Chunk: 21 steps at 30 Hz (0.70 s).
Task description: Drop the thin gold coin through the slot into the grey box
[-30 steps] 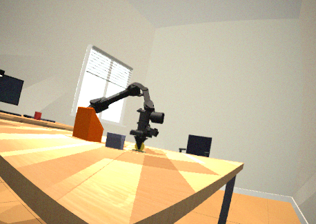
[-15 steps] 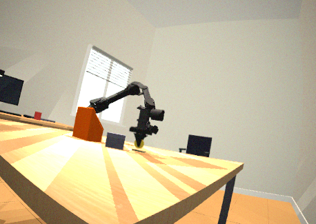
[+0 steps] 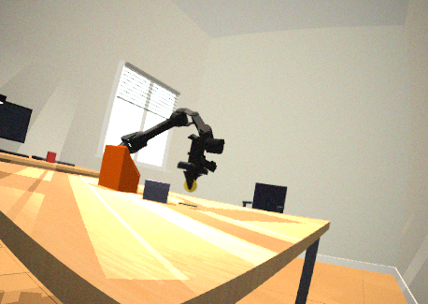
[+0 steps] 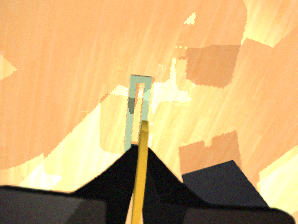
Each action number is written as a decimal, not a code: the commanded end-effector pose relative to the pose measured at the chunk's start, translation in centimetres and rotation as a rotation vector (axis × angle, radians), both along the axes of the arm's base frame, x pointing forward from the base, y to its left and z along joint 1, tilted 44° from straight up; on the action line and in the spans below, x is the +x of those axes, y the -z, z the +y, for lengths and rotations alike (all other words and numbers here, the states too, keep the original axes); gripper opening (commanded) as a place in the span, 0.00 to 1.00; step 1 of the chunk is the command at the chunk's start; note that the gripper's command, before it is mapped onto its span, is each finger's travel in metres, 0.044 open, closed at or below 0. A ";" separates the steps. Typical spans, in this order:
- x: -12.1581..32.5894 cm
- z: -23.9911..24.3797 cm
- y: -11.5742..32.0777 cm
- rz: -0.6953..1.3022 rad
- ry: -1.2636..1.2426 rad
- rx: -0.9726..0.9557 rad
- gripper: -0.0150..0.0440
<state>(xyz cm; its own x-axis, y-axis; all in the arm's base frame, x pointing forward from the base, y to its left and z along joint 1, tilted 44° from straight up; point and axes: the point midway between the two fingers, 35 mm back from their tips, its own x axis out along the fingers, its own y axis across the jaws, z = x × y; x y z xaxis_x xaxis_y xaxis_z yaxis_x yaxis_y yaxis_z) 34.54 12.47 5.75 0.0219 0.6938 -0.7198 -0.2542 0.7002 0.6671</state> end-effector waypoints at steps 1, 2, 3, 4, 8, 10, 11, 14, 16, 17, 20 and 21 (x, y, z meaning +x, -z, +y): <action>0.2 -0.7 -1.2 -0.016 -0.002 0.006 0.25; 0.2 -0.9 -1.4 -0.016 -0.002 0.006 0.25; 0.1 -1.0 -1.5 -0.016 -0.002 0.006 0.25; 0.1 -1.2 -1.7 -0.016 -0.001 0.006 0.25; 0.0 -1.9 -2.4 -0.016 -0.001 0.007 0.25; -0.1 -2.2 -2.8 -0.016 -0.001 0.007 0.25; -0.1 -2.3 -3.0 -0.016 -0.001 0.008 0.25; -0.2 -2.5 -3.2 -0.016 -0.001 0.008 0.25; -0.1 -2.5 -3.2 -0.030 -0.016 0.008 0.25; -0.1 -2.5 -3.2 -0.048 -0.035 0.007 0.25; 0.2 -2.5 -3.3 -0.117 -0.105 0.004 0.25; 0.3 -2.5 -3.3 -0.140 -0.129 0.003 0.25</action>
<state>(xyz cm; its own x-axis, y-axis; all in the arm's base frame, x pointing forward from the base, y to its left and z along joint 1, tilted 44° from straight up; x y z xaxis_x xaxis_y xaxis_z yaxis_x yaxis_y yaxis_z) 34.40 9.98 8.76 0.0279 0.6962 -0.7173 -0.3549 0.6777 0.6440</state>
